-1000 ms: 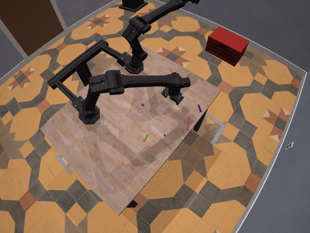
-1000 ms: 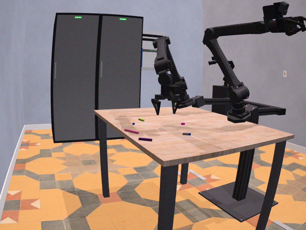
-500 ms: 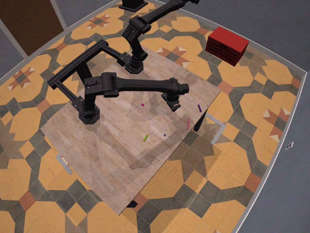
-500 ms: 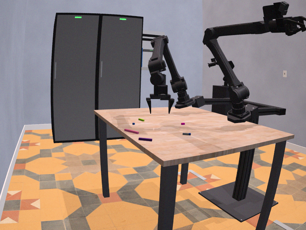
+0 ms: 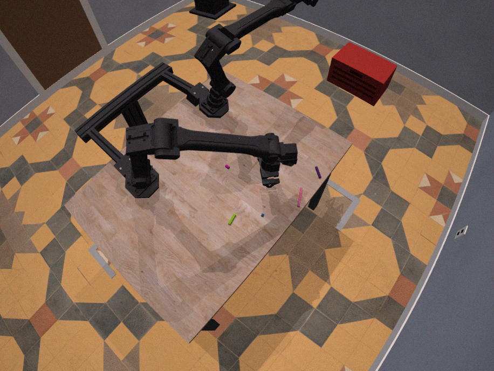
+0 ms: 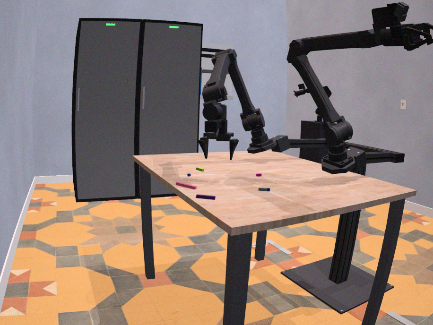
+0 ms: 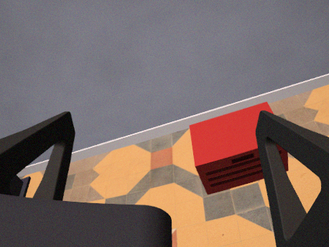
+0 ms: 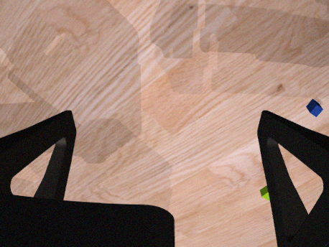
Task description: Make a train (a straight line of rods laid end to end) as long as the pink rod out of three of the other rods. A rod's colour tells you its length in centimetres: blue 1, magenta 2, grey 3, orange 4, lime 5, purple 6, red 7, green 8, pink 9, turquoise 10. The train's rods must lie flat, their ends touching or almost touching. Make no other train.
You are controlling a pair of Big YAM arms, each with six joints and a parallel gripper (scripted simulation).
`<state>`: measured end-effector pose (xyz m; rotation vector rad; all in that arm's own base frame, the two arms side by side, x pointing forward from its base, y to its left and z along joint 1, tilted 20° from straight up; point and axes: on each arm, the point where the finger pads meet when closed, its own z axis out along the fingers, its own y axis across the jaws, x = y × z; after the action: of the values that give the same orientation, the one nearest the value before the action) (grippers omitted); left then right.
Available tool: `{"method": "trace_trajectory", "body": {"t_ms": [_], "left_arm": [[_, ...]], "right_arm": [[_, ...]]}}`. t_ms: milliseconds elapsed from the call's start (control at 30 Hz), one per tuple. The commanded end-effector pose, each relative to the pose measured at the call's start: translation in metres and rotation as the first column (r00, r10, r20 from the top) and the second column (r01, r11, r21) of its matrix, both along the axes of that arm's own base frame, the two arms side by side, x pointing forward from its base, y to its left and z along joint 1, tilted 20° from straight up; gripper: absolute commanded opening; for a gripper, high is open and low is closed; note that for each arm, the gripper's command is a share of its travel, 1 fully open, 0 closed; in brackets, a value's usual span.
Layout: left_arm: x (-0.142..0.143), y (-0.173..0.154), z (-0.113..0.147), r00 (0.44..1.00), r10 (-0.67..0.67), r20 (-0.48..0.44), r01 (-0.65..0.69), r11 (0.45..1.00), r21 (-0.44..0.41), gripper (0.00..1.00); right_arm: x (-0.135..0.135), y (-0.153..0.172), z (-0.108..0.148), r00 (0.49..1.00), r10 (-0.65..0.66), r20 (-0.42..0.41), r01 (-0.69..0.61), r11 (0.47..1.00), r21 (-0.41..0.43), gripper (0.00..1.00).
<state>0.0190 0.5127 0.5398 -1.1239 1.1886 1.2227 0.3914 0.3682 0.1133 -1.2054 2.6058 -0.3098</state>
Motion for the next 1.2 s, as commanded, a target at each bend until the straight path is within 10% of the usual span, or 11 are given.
{"method": "trace_trajectory", "body": {"t_ms": [0, 500, 1167], "left_arm": [[-0.007, -0.007, 0.011, 1.000, 0.016, 0.018, -0.016, 0.999, 0.031, 1.00], [-0.007, -0.007, 0.011, 1.000, 0.016, 0.018, -0.016, 0.999, 0.031, 1.00], [-0.007, -0.007, 0.011, 1.000, 0.016, 0.018, -0.016, 0.999, 0.031, 1.00]], "right_arm": [[0.008, -0.008, 0.014, 0.989, -0.146, 0.034, 0.143, 0.986, 0.083, 1.00], [0.012, -0.044, 0.017, 0.893, -0.450, 0.020, 0.437, 0.877, 0.197, 1.00], [0.015, -0.102, 0.018, 0.560, -0.826, -0.073, 0.789, 0.504, 0.351, 1.00]]}}
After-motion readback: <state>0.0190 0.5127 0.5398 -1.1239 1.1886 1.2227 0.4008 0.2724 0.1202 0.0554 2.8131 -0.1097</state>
